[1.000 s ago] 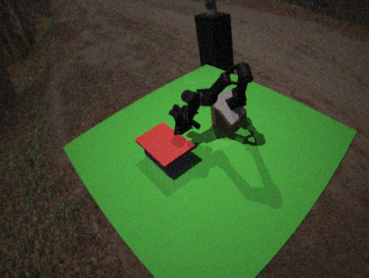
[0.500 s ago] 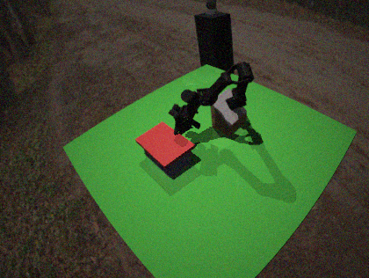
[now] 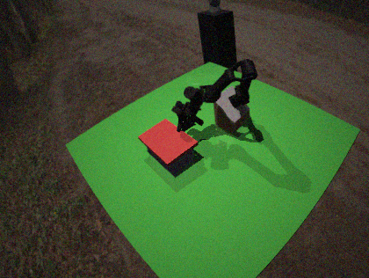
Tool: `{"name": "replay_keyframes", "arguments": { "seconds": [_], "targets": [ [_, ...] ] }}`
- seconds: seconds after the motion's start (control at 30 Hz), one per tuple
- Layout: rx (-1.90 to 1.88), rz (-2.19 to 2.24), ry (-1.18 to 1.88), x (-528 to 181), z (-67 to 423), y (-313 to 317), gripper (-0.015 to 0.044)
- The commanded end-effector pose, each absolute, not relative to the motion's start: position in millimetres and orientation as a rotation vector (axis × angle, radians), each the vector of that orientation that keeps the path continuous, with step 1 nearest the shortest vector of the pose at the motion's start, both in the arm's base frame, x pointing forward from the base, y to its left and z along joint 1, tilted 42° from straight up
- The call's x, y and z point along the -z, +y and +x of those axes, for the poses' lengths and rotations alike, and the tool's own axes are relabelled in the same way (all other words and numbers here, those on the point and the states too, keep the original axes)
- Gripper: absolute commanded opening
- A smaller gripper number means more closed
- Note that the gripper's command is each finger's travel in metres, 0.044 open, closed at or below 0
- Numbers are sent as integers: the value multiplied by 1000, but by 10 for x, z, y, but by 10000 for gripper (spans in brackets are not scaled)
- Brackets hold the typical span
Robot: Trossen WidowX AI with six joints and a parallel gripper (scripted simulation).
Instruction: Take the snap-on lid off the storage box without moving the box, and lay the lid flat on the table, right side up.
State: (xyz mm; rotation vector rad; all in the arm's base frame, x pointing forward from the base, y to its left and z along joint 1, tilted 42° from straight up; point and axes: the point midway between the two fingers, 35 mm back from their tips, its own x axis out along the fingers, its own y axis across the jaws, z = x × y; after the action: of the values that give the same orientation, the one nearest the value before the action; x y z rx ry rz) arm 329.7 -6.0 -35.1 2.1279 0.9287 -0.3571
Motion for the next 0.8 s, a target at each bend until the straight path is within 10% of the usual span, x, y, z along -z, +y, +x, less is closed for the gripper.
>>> {"name": "replay_keyframes", "arguments": {
  "seconds": [0.0,0.77],
  "targets": [
    [348,2127,918,316,3303,-96,0],
    [348,2127,918,281,3306,-126,0]
  ]
}}
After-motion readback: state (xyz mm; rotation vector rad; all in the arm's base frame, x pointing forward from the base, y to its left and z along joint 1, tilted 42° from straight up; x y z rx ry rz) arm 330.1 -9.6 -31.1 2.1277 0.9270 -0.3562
